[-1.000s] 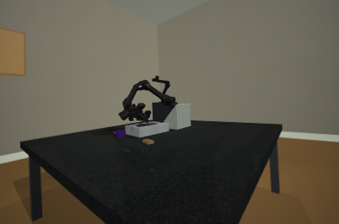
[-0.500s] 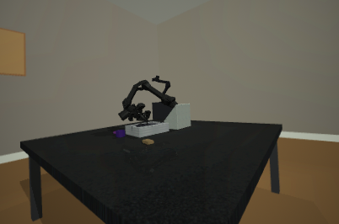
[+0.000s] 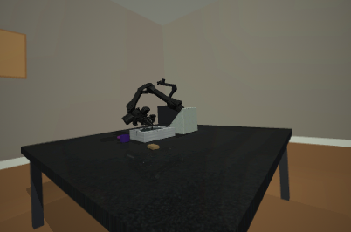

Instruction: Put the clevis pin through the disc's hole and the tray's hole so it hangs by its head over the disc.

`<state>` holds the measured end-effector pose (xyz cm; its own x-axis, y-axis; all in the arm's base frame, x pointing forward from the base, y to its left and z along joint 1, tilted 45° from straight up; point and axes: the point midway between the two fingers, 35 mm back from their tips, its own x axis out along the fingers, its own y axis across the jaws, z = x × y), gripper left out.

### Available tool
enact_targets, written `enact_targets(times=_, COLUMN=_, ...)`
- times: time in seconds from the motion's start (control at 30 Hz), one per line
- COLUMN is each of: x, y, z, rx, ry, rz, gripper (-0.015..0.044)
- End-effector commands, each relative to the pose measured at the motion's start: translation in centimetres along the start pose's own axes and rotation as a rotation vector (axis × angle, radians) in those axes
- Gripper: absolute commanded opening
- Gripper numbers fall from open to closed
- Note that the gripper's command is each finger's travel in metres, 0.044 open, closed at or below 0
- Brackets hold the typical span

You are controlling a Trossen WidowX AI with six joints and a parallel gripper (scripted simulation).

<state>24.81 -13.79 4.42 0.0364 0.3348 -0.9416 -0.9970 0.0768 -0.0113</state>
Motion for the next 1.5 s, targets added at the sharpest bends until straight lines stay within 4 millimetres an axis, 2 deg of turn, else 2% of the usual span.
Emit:
enact_targets(times=0.0, x=-0.11, y=-0.24, z=-0.07, rx=0.003, ry=0.002, rz=-0.005, gripper=0.0)
enact_targets(times=1.47, x=-0.36, y=-0.85, z=-0.19, rx=0.003, ry=0.003, rz=-0.006, gripper=0.0)
